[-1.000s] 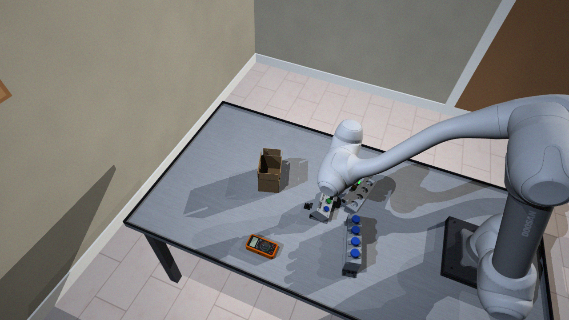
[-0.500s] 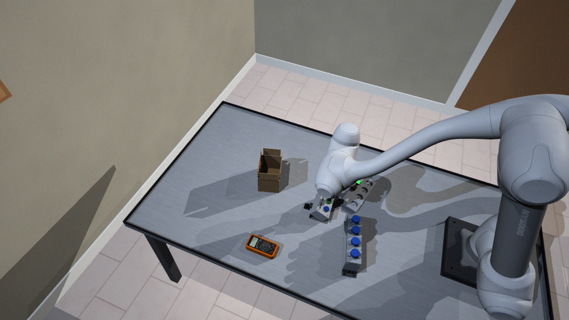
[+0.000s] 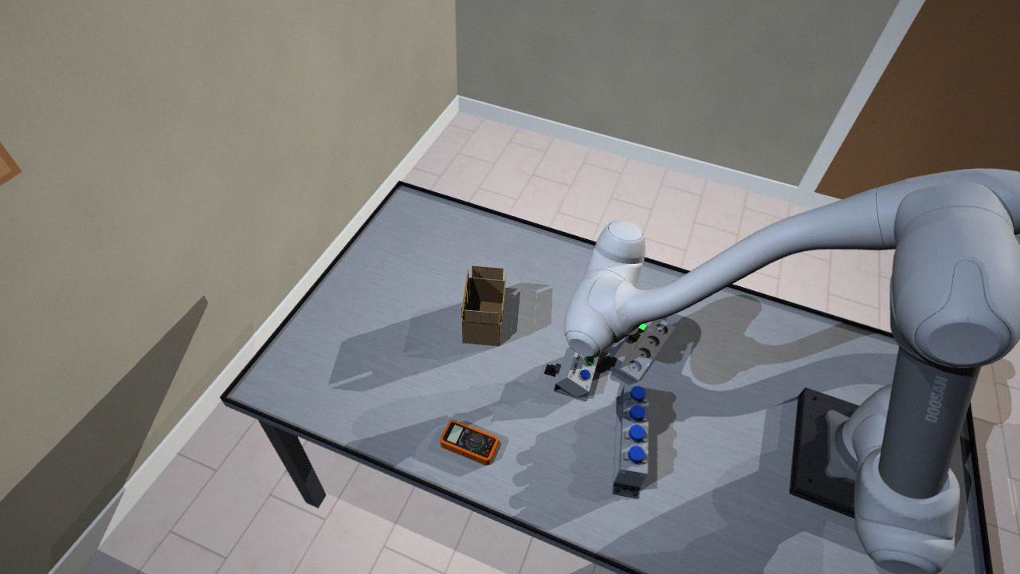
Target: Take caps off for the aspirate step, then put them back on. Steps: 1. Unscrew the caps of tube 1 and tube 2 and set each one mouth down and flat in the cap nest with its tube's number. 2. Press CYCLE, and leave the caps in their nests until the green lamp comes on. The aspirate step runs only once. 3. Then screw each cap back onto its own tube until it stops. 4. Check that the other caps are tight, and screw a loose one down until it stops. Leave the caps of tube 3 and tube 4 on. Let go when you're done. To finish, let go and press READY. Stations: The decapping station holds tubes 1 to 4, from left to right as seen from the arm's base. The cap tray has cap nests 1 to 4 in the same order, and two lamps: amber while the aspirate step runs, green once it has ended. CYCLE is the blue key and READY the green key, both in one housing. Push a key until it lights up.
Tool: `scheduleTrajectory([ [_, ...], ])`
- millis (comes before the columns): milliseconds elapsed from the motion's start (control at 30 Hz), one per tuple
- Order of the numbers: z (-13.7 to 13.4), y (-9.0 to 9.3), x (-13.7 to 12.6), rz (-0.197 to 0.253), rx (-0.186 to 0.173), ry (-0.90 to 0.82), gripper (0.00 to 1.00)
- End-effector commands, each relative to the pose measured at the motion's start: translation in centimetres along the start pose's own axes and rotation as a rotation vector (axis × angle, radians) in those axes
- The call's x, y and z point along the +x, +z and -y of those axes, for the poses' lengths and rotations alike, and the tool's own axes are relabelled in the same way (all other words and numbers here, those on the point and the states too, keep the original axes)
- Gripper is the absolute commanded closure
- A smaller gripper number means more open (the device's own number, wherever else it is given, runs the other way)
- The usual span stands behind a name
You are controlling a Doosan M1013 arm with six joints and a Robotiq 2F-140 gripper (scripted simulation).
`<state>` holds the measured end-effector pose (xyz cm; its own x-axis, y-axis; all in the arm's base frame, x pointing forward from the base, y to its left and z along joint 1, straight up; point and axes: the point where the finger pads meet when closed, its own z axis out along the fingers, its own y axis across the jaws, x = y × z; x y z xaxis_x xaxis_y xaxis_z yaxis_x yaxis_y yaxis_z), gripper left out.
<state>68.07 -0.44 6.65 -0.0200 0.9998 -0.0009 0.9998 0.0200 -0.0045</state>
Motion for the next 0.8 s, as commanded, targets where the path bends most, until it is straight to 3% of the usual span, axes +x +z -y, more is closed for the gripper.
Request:
scheduleTrajectory([
  [0, -0.04, 0.03, 0.01, 0.0, -0.001, 0.0, 0.9],
  [767, -0.04, 0.73, 0.01, 0.0, -0.001, 0.0, 0.9],
])
